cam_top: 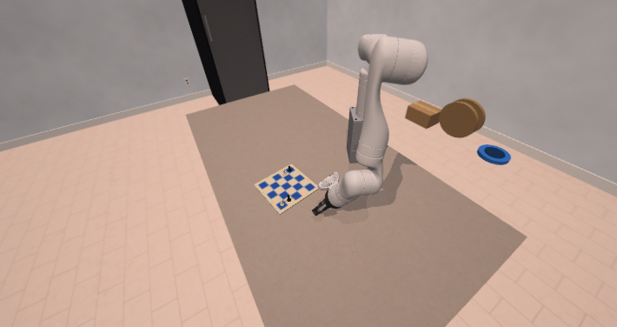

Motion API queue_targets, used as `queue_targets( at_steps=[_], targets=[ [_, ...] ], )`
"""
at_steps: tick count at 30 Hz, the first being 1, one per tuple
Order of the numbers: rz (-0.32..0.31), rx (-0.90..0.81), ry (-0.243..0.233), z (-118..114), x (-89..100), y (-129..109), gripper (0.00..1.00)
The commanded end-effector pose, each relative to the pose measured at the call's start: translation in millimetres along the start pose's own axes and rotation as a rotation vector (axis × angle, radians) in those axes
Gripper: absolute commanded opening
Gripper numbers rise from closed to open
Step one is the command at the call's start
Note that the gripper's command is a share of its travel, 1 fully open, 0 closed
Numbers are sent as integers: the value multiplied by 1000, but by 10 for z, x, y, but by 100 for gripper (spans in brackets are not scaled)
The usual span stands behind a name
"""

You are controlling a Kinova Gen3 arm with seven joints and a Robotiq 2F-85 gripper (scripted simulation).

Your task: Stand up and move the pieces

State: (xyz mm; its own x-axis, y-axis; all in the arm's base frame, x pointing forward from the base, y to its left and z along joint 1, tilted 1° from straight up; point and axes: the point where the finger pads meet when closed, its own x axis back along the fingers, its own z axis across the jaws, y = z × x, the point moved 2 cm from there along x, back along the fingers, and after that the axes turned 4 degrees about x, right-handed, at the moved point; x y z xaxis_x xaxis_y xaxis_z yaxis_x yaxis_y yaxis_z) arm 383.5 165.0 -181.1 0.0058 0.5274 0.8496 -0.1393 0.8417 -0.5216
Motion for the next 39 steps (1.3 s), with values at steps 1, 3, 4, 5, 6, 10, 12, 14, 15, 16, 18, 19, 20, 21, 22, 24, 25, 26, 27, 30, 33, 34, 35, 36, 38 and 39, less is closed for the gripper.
queue_targets(
  at_steps=[1, 3, 4, 5, 6, 10, 12, 14, 15, 16, 18, 19, 20, 21, 22, 24, 25, 26, 27, 30, 33, 34, 35, 36, 38, 39],
  targets=[
    [20, -7, 5, 33, -95, -5, 100],
    [25, -16, 5, 32, -112, -15, 100],
    [26, -18, 5, 31, -116, -17, 100],
    [27, -19, 5, 31, -119, -18, 100],
    [27, -20, 5, 31, -119, -19, 100],
    [27, -20, 5, 31, -120, -19, 100],
    [27, -20, 5, 31, -120, -19, 100],
    [27, -20, 5, 31, -120, -19, 100],
    [27, -20, 5, 31, -120, -19, 100],
    [27, -20, 5, 31, -120, -19, 100],
    [27, -20, 5, 31, -120, -19, 100],
    [27, -20, 5, 31, -120, -19, 100],
    [27, -20, 5, 31, -120, -19, 100],
    [27, -20, 5, 31, -120, -19, 100],
    [27, -20, 5, 31, -120, -19, 100],
    [27, -20, 5, 31, -120, -19, 100],
    [27, -20, 5, 31, -120, -19, 100],
    [27, -20, 5, 31, -120, -19, 100],
    [27, -20, 5, 31, -120, -19, 100],
    [27, -20, 5, 31, -120, -19, 100],
    [27, -20, 5, 31, -120, -19, 100],
    [27, -20, 5, 31, -120, -19, 100],
    [27, -20, 5, 31, -120, -19, 100],
    [27, -20, 5, 31, -120, -19, 100],
    [27, -20, 5, 31, -120, -19, 100],
    [27, -20, 5, 31, -120, -19, 100]
  ],
)
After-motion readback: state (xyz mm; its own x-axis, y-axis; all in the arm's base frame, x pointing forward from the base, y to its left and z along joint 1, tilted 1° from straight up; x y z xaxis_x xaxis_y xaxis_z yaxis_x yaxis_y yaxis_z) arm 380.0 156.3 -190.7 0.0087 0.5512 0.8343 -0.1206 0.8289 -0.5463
